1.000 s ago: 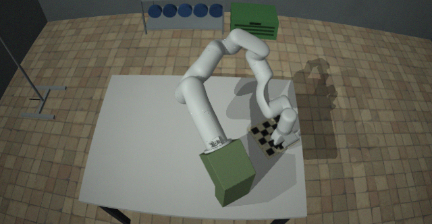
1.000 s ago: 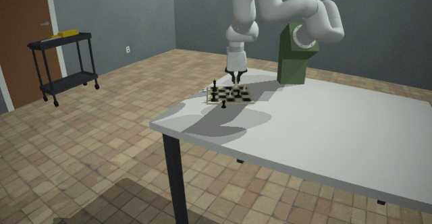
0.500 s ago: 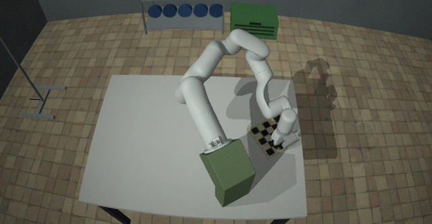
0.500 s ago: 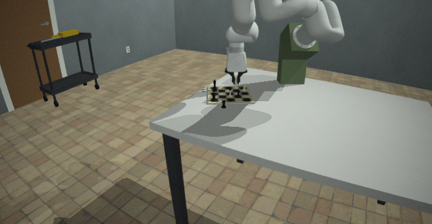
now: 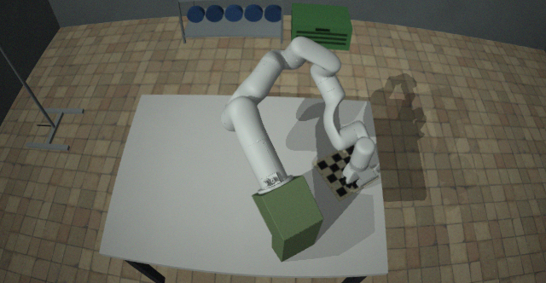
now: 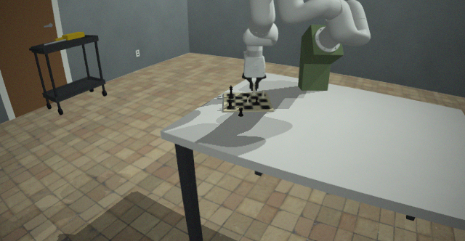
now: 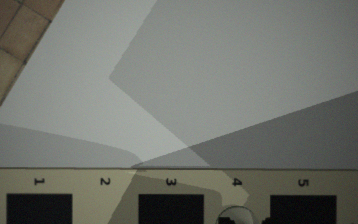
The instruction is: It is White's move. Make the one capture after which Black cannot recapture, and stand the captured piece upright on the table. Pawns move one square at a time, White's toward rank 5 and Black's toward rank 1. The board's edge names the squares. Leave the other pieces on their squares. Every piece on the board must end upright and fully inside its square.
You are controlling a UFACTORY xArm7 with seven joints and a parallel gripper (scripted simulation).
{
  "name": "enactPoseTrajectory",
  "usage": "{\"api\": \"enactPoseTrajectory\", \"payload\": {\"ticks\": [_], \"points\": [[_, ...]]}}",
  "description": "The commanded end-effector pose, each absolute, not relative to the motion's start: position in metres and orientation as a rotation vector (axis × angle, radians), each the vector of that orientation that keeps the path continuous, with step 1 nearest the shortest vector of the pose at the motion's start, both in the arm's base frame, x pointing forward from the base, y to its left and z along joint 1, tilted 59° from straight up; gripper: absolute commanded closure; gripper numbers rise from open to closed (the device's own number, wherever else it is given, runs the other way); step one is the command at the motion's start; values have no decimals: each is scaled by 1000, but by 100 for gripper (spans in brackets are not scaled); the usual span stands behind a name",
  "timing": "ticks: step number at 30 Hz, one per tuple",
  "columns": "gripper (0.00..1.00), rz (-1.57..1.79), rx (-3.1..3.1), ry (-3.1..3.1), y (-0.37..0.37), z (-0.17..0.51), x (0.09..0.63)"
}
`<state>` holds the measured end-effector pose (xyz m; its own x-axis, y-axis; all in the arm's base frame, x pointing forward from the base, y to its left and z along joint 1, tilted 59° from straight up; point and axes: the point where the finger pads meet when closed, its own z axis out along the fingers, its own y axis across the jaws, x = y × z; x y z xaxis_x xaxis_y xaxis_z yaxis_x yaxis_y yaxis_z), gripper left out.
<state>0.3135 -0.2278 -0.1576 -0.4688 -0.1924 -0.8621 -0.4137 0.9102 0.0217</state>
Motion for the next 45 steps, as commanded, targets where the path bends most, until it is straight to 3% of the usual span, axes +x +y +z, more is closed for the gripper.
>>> {"api": "enactPoseTrajectory", "payload": {"ticks": [1,22,23,25,26,28,29,31,32,36,37,45], "points": [[100,275,-433,2072,-230,-158,312],[100,275,-433,2072,-230,-158,312],[91,275,-433,2072,-230,-158,312],[91,275,-433,2072,-230,-158,312],[83,275,-433,2072,-230,-158,312],[83,275,-433,2072,-230,-158,312],[74,275,-433,2072,-230,-158,312],[74,275,-433,2072,-230,-158,312],[66,275,-433,2072,-230,-158,312],[66,275,-433,2072,-230,-158,312],[57,275,-433,2072,-230,-158,312],[57,275,-433,2072,-230,-158,312]]}}
